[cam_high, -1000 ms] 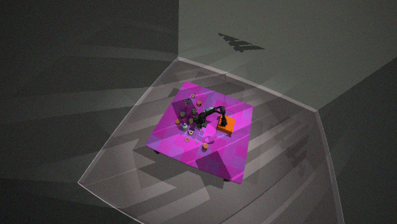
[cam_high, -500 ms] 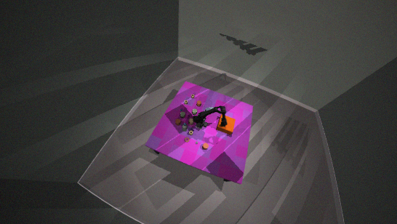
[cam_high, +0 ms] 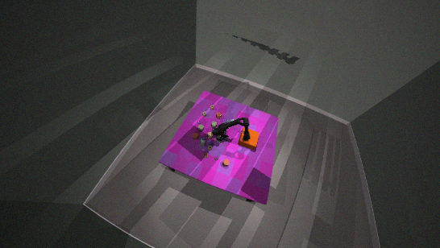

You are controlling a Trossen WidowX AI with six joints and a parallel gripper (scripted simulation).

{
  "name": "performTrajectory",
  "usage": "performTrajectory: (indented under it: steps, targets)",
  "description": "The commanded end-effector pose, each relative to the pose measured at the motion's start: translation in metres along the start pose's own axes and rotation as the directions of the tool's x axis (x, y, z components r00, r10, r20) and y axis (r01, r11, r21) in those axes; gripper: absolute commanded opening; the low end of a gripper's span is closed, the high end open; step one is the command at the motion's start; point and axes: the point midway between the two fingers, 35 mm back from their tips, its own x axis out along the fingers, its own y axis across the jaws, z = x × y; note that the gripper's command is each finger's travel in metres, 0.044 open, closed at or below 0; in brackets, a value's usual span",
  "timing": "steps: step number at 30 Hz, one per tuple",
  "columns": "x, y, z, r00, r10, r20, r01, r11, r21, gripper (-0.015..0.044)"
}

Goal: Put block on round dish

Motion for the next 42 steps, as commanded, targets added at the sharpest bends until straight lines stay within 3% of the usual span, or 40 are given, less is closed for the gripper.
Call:
performTrajectory:
  steps: [1,42]
  targets:
    - [-0.010,-0.004,0.006,1.000,-0.020,0.024,0.020,1.000,-0.006,0.0000]
    - [-0.062,-0.001,0.003,1.000,-0.019,0.024,0.020,1.000,-0.006,0.0000]
